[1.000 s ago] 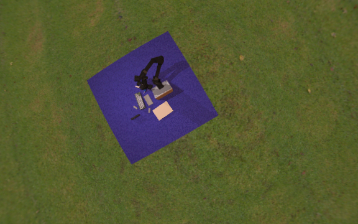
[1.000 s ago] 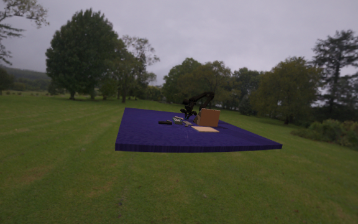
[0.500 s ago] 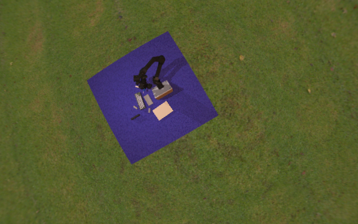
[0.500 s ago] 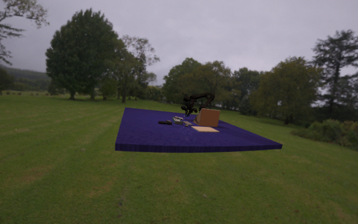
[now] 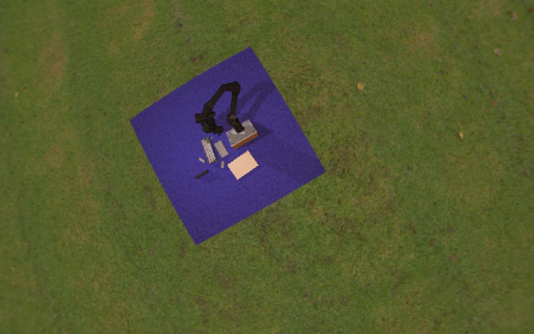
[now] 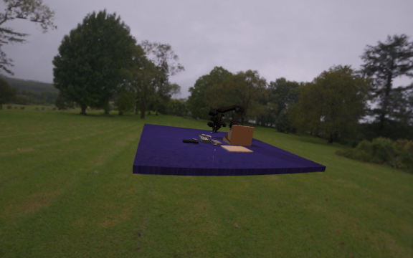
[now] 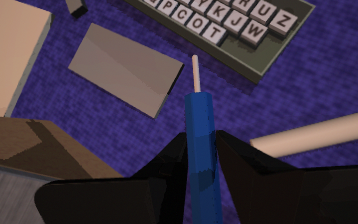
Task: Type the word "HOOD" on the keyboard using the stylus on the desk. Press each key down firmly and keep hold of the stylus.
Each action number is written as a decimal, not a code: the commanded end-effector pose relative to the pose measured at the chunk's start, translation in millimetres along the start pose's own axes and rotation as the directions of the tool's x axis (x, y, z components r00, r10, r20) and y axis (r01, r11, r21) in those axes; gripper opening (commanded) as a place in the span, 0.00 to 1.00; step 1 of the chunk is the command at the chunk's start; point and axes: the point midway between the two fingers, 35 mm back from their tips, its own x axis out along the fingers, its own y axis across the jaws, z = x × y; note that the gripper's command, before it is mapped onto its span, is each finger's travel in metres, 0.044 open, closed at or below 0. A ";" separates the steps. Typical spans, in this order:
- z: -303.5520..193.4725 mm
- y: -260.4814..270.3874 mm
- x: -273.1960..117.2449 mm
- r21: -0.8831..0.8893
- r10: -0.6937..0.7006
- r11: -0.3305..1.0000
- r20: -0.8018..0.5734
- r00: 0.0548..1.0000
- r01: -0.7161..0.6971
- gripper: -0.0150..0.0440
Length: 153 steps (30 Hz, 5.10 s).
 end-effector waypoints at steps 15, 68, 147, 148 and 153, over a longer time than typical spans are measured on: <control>53.1 -7.4 -1.0 0.435 0.205 0.882 -0.011 0.979 -0.180 0.25; 209.1 33.4 66.3 0.942 0.694 -0.139 -0.127 0.709 0.305 0.25; 201.4 34.8 116.5 0.877 0.731 -0.217 -0.145 0.667 0.429 0.39; 201.3 34.8 116.7 0.877 0.731 -0.217 -0.145 0.667 0.429 0.39; 200.3 34.3 118.6 0.877 0.731 -0.217 -0.145 0.667 0.429 0.39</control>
